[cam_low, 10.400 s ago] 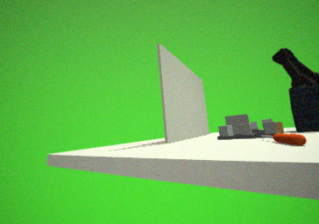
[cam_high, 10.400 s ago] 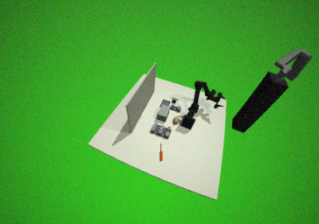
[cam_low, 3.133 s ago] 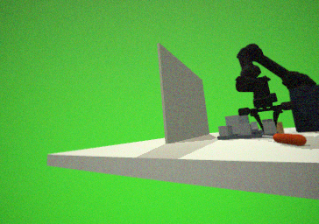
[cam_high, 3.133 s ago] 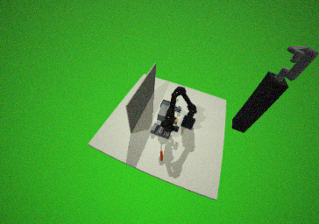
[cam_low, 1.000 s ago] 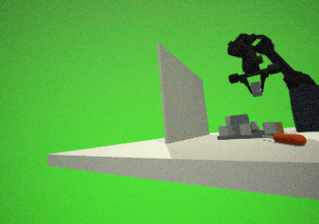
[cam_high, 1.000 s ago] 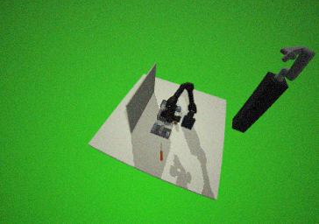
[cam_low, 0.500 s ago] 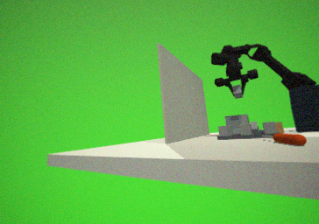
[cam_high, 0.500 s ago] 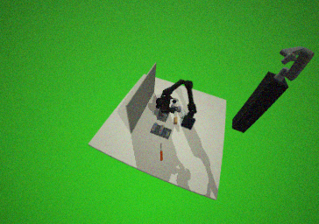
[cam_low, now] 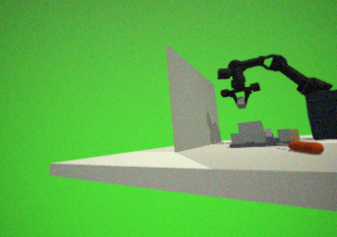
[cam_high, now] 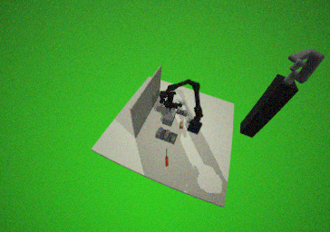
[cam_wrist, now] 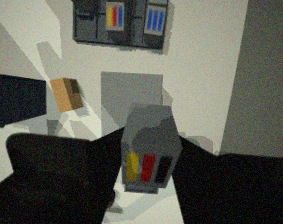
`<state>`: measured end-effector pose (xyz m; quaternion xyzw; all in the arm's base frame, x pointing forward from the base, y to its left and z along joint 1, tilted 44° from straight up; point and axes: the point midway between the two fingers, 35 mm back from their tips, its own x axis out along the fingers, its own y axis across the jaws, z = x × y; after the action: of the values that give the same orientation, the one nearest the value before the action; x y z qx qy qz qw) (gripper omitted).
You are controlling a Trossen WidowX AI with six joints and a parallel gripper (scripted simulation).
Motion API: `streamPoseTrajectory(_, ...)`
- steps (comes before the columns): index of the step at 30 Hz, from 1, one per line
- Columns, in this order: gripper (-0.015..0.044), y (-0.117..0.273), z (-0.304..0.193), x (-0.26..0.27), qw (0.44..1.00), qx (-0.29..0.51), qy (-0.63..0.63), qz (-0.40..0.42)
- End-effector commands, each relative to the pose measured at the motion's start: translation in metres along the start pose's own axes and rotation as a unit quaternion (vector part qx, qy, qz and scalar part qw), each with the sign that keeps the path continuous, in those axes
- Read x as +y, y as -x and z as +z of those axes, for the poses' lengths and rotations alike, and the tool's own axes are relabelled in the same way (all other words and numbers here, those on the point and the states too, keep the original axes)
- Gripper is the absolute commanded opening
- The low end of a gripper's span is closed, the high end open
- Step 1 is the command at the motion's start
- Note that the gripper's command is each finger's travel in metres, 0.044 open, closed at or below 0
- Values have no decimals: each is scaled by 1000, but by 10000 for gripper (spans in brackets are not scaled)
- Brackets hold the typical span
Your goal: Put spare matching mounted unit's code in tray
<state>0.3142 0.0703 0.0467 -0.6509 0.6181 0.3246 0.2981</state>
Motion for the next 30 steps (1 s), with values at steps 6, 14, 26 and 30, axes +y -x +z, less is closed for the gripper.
streamPoseTrajectory(6, 0, 3, -72, -20, 1000, 14, -3, -8)
streamPoseTrajectory(14, 0, 3, -139, -22, 999, 34, -7, -4)
streamPoseTrajectory(26, 0, 3, -193, -14, 998, 55, -11, 5)
streamPoseTrajectory(30, 0, 0, -193, -14, 998, 54, -11, 5)
